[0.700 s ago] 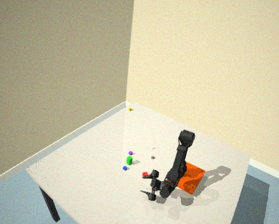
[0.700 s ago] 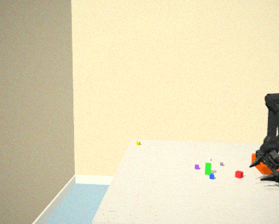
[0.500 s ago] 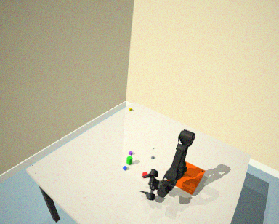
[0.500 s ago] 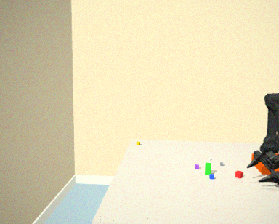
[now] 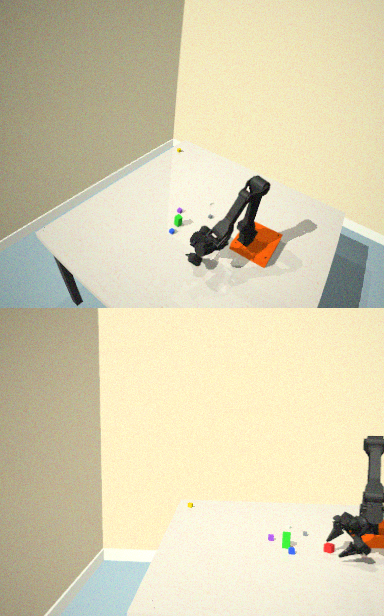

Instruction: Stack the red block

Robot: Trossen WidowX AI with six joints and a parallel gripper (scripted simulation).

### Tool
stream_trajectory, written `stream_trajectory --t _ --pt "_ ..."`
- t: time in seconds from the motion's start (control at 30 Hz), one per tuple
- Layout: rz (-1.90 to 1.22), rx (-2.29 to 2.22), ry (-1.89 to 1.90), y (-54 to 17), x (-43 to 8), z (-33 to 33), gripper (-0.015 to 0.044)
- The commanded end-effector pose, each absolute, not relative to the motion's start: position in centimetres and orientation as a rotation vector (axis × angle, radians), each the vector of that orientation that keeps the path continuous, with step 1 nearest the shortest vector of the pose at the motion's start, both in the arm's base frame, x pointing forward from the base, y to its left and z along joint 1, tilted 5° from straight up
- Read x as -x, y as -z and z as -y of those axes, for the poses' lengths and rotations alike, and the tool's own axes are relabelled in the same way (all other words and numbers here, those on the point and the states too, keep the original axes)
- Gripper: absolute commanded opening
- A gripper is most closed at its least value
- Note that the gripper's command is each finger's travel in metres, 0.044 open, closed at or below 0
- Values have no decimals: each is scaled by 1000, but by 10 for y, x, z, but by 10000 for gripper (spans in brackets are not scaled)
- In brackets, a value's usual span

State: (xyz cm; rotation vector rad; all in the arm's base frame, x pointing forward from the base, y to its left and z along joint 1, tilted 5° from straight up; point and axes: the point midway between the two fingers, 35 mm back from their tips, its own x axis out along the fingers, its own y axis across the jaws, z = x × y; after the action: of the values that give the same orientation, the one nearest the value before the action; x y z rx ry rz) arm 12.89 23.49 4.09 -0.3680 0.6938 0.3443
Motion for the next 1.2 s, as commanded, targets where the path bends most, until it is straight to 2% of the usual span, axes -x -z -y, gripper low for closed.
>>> stream_trajectory --t 0.0,0.43,0.9,1.17 --pt "-788 300 -290 -44 -141 -230 440" --pt "-1096 63 -89 -54 -165 -199 440" --pt "-1484 -410 268 -90 -162 -156 440" --pt "-1520 -467 309 -94 -160 -153 440"
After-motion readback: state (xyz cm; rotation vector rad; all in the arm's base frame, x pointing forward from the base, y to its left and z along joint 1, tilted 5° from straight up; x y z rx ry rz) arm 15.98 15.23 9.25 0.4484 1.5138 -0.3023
